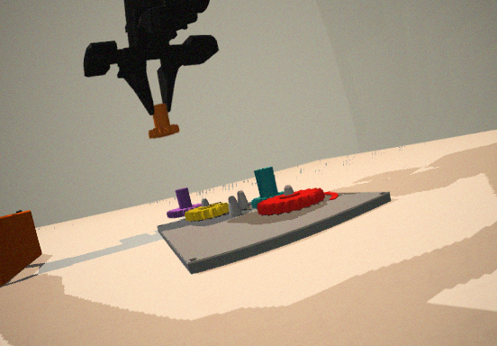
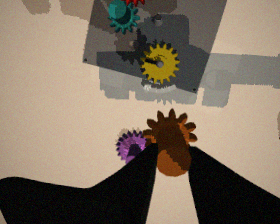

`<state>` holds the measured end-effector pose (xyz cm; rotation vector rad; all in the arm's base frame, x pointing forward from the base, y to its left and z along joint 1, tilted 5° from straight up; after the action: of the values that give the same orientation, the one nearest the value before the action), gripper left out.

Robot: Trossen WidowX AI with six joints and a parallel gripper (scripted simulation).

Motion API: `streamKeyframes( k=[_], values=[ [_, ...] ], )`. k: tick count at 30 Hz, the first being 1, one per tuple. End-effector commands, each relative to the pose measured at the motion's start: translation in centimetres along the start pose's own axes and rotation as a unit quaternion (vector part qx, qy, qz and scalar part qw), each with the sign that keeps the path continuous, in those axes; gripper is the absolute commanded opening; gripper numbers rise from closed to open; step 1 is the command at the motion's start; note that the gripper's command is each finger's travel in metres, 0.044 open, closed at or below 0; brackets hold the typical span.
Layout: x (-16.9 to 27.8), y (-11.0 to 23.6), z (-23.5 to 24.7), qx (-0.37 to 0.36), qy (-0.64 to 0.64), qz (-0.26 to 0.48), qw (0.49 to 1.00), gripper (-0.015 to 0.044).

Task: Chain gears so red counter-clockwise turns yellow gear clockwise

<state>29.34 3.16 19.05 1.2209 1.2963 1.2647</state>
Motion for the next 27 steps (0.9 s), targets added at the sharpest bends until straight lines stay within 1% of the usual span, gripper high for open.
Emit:
streamKeyframes(
  k=[1, 27],
  values=[
    [-0.6, -0.5, 0.6, -0.001, 0.001, -0.002, 1.000, 0.0000],
    [-6.5, -5.0, 4.1, -0.002, 0.001, -0.005, 1.000, 0.0000]
  ],
)
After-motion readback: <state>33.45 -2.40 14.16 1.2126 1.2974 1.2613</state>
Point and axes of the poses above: the point midway between the two fingers, 35 mm back from their tips, its own y axis back along the fingers, its own z axis across the jaws, x = y × z, the point moved 8 cm from there along y, back along the fingers, and after that the axes turned 1 degree about y, right-handed, at the moved point
